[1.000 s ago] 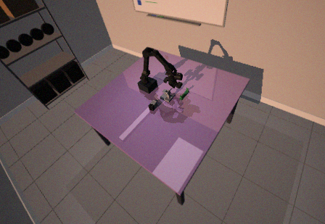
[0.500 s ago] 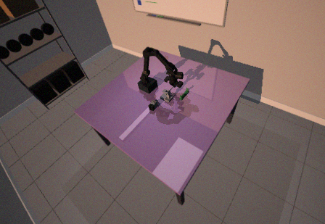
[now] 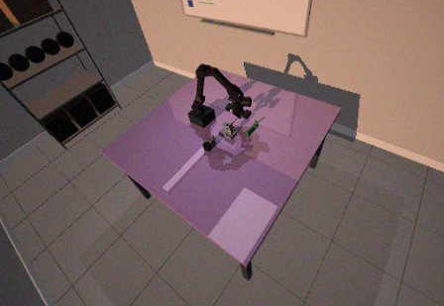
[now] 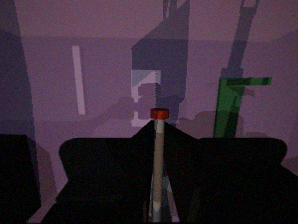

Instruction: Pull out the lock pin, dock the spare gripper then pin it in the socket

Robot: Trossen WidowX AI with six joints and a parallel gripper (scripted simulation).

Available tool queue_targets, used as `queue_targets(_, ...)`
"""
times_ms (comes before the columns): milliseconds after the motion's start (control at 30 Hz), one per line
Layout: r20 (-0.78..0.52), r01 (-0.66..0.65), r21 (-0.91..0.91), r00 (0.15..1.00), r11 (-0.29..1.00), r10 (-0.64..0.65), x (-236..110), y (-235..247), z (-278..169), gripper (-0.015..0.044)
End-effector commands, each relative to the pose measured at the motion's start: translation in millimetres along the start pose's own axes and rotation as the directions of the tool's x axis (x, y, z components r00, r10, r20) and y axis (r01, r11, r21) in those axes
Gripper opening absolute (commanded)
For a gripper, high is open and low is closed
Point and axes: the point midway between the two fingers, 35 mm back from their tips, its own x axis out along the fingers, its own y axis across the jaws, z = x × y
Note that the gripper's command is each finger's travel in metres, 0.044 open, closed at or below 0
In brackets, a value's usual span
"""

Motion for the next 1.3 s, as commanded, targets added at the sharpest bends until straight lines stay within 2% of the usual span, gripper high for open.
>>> queue_targets(0,-0.003,0.002,0.005,1.0,1.0,-0.002,-0.6,-1.3,3.7,0.0)
queue_targets(1267,-0.009,-0.018,0.009,1.0,1.0,0.018,-1.9,-1.7,34.3,0.0)
